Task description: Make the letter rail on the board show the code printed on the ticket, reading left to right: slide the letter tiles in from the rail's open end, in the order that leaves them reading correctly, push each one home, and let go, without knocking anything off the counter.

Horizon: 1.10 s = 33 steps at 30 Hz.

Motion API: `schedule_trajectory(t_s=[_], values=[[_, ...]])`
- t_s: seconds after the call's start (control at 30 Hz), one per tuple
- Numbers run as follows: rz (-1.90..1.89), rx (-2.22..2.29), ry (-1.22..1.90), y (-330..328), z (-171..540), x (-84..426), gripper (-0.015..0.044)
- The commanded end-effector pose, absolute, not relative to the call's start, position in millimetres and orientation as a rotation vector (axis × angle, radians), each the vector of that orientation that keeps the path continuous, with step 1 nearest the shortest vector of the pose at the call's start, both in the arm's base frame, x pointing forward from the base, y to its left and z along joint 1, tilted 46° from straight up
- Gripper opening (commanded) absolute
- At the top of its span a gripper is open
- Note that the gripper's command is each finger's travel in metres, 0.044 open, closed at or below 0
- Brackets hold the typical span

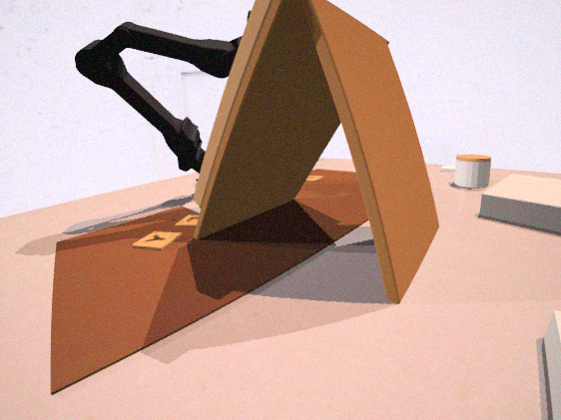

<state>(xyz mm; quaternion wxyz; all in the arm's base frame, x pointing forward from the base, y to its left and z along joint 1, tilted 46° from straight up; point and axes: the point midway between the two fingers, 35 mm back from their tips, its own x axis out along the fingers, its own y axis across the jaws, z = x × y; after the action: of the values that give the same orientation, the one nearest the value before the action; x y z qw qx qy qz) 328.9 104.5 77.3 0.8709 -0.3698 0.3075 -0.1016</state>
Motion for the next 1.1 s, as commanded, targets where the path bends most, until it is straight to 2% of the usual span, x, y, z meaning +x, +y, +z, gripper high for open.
schedule_trajectory(t_s=[0.0, 1.07], values=[[-0.206, -0.778, 0.647, 102.5, 77.7, 328.0, 0.0], [-0.206, -0.779, 0.648, 88.4, 92.3, 329.5, 0.0]])
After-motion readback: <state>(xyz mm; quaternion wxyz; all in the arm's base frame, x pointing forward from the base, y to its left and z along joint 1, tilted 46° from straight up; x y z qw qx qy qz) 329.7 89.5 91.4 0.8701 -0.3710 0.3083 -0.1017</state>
